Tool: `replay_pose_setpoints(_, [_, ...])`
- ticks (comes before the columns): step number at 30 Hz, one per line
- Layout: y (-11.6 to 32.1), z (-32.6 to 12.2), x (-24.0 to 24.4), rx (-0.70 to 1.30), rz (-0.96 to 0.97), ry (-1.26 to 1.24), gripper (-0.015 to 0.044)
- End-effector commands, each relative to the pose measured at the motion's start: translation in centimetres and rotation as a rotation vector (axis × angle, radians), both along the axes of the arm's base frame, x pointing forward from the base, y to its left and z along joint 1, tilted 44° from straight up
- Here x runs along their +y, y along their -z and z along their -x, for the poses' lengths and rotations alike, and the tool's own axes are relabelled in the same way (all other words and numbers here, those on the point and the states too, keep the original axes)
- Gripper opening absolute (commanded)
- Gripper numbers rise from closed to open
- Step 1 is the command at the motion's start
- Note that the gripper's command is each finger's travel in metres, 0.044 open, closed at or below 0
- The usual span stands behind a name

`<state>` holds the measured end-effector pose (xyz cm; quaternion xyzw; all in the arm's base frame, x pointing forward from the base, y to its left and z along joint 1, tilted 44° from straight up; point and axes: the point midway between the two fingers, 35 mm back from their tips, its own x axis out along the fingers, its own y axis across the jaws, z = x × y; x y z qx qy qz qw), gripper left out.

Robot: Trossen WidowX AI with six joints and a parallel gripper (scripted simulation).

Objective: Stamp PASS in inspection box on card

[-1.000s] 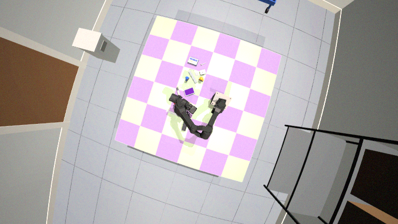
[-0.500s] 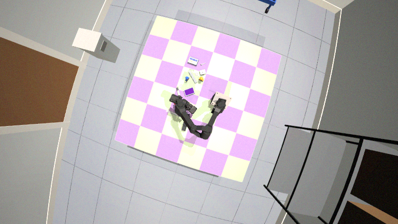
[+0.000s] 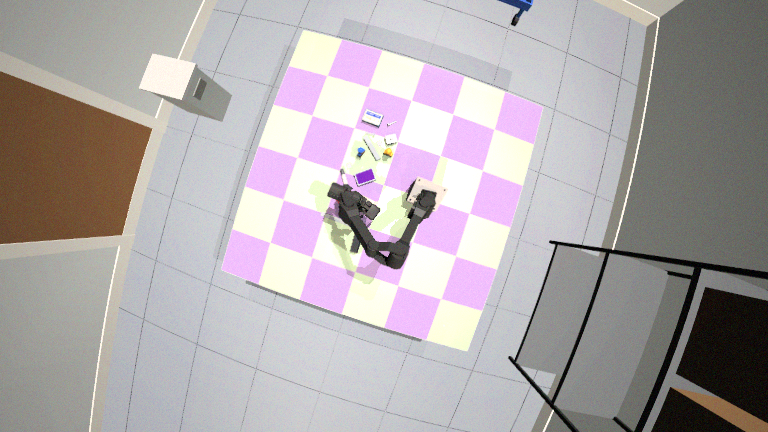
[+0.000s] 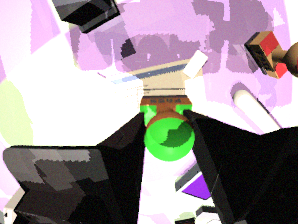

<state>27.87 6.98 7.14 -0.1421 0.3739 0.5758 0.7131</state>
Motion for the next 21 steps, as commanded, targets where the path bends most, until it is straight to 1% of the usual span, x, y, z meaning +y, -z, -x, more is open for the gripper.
replay_pose_setpoints(1, [0.27,0.12,0.29,0.006,-0.007,0.002,0.0000])
replay_pose_setpoints(21, [0.68,0.11,0.73,0.006,-0.010,0.002,0.0000])
